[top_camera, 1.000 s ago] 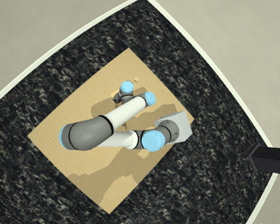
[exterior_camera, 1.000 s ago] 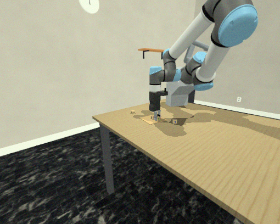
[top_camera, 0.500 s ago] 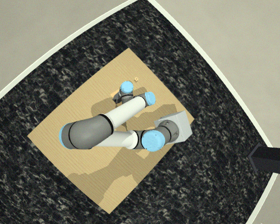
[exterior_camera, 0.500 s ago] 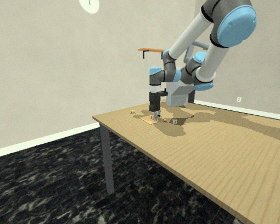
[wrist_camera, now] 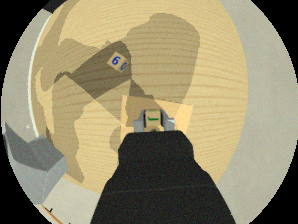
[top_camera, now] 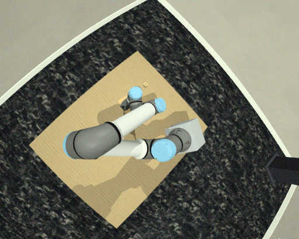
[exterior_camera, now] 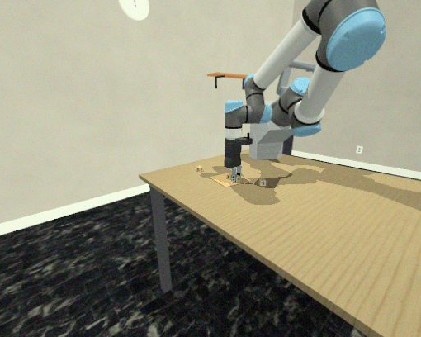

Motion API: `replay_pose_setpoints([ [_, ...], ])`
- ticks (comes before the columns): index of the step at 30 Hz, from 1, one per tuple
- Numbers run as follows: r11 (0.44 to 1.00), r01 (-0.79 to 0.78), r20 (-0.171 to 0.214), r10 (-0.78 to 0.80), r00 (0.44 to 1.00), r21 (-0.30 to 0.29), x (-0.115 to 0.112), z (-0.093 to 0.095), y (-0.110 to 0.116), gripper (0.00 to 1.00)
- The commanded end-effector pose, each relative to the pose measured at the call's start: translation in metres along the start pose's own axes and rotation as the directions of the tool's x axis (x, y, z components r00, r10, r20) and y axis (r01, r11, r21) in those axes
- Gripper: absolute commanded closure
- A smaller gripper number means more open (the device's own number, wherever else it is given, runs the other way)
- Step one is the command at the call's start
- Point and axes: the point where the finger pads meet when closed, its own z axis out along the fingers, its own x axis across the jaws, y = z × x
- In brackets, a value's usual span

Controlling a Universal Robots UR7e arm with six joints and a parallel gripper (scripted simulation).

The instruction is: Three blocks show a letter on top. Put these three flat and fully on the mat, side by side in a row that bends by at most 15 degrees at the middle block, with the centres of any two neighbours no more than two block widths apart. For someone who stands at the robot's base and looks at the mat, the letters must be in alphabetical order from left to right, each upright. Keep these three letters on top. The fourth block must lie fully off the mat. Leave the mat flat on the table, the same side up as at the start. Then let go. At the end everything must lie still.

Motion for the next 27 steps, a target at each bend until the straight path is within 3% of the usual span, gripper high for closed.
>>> replay_pose_setpoints([
  [1, 1.000, 0.002, 0.001, -0.002, 1.000, 0.001, 0.0006, 0.0006, -0.0001, 0.51],
  [17, 1.000, 0.002, 0.001, -0.002, 1.000, 0.001, 0.0006, 0.0006, -0.0001, 0.51],
  [21, 1.000, 0.002, 0.001, -0.002, 1.000, 0.001, 0.0006, 0.0006, -0.0001, 0.39],
  [26, 1.000, 0.002, 0.001, -0.002, 1.000, 0.001, 0.0006, 0.0006, -0.0001, 0.33],
  [27, 1.000, 0.002, 0.001, -0.002, 1.000, 0.001, 0.0006, 0.0006, -0.0001, 0.27],
])
